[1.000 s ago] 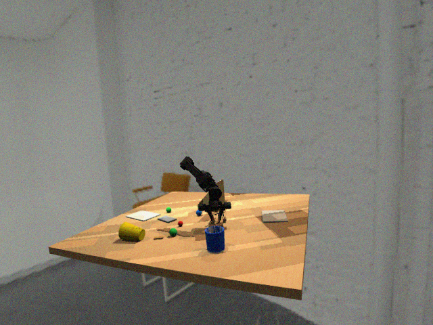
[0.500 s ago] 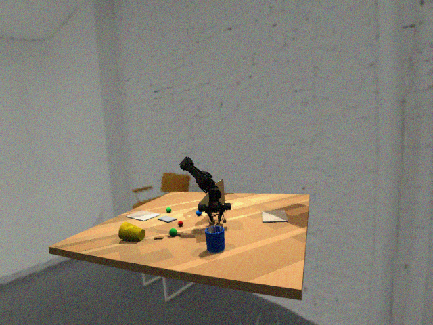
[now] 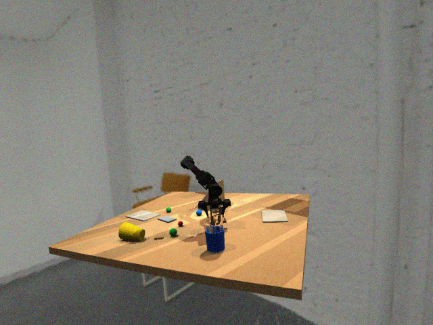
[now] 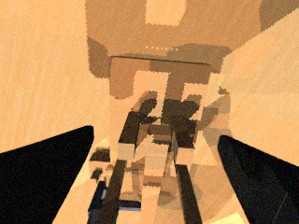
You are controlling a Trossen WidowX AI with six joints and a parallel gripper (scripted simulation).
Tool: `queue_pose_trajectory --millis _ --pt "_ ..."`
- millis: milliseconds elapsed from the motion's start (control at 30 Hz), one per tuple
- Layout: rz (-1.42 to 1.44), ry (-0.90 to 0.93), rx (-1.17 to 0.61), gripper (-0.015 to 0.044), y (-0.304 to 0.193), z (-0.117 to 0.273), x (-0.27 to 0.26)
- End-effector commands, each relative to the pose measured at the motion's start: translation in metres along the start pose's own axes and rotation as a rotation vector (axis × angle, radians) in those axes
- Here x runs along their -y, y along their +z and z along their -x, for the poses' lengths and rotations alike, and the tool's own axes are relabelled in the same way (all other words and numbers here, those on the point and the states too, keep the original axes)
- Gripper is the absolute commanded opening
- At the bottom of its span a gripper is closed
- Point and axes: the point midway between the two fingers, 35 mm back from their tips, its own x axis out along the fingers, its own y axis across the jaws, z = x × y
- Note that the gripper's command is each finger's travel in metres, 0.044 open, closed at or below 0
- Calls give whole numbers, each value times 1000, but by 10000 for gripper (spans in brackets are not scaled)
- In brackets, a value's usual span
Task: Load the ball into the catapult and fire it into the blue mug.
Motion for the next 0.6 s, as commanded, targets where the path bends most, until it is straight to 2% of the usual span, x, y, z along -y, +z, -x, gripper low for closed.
queue_pose_trajectory --millis 0,67,333,467,567 --pt "-7 4 27 440 2 67 -2" --pt "-7 3 26 440 0 78 -2" --pt "-1 2 44 440 4 70 -3" --pt "-5 4 59 440 0 120 -3" --pt "-5 4 59 440 -1 124 -3"
